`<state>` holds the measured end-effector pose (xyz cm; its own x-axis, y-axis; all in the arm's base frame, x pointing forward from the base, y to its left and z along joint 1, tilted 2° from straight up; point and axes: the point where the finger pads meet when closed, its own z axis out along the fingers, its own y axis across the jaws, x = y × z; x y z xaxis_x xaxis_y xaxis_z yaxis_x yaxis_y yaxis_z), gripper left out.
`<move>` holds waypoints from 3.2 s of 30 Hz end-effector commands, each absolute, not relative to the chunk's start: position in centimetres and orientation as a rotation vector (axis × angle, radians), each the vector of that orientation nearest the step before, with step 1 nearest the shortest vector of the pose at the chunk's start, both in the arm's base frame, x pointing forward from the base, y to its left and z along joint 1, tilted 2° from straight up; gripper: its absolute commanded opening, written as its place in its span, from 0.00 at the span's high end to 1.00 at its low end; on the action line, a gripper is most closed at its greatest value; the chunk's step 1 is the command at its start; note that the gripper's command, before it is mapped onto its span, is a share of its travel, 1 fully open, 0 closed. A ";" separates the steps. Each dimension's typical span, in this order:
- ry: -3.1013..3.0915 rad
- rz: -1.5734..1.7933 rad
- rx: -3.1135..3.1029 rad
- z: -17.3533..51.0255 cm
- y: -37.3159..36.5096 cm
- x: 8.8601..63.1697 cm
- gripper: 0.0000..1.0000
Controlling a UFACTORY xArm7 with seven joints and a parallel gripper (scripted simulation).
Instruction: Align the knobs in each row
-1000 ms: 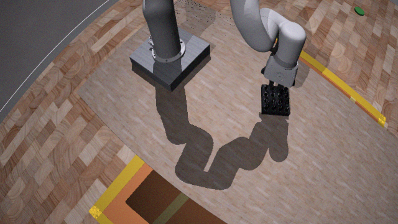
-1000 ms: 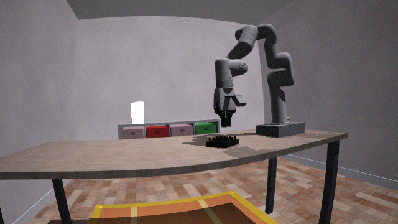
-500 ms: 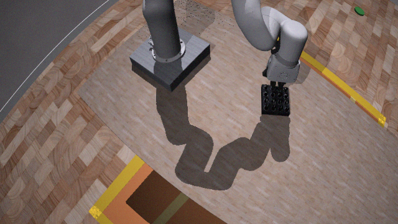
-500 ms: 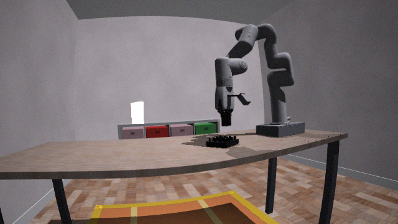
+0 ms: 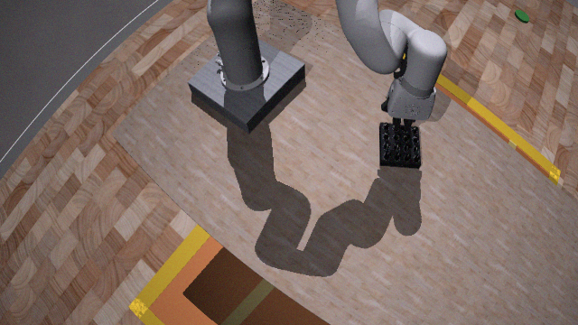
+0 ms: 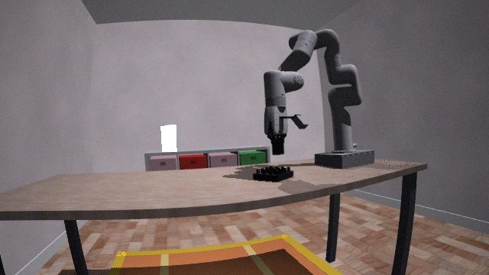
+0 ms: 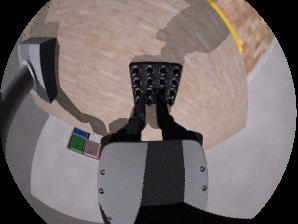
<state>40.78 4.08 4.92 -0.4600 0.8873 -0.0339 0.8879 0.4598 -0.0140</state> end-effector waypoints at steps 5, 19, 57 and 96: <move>2.663 -0.042 1.619 5.0 4.1 40.9 0.81; 2.663 -0.042 1.619 5.0 4.1 40.9 0.81; 2.663 -0.042 1.619 2.0 4.0 41.0 0.81; 2.663 -0.042 1.620 0.6 3.9 41.0 0.81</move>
